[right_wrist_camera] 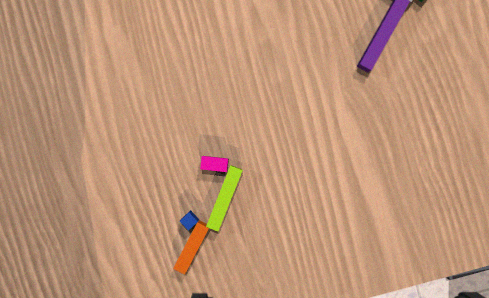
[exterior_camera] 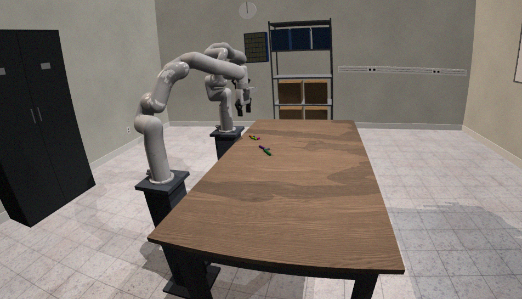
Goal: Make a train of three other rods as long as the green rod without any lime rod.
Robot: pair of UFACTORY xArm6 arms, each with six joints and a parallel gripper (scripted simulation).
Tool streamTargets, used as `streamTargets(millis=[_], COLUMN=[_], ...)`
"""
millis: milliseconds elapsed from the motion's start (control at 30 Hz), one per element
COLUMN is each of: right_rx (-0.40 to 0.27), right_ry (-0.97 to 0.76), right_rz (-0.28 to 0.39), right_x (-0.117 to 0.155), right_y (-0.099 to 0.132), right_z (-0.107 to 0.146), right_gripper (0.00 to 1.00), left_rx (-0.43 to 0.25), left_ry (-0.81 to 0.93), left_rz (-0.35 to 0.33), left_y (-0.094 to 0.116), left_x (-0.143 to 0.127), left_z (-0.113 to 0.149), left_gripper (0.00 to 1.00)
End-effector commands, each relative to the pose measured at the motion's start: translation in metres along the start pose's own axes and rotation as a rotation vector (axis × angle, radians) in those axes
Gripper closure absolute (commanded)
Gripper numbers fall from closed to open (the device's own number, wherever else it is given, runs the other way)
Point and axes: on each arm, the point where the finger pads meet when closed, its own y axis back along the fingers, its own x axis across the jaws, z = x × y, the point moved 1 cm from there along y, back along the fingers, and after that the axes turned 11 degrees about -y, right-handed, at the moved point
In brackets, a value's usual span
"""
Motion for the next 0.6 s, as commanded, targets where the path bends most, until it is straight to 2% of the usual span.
streamTargets(millis=[0, 200, 267, 300, 567], right_rx=[0.004, 0.005, 0.005, 0.005, 0.006], right_ry=[-0.167, -0.393, -0.393, -0.494, -0.776], right_rz=[0.002, 0.001, 0.001, 0.001, 0.000], right_x=[-0.005, -0.007, -0.007, -0.008, -0.006], right_y=[0.017, 0.037, 0.037, 0.046, 0.072], right_z=[-0.018, -0.044, -0.044, -0.056, -0.088], right_gripper=[0.00, 0.00, 0.00, 0.00, 0.00], left_rx=[0.004, 0.004, 0.004, 0.004, 0.004], left_ry=[0.000, 0.000, 0.000, 0.000, 0.000], left_rz=[-0.001, -0.001, -0.001, -0.001, -0.001], left_y=[0.002, 0.002, 0.002, 0.002, 0.002], left_x=[0.000, 0.000, 0.000, 0.000, 0.000], left_z=[-0.001, -0.001, -0.001, -0.001, -0.001], left_gripper=[0.00, 0.00, 0.00, 0.00, 0.00])
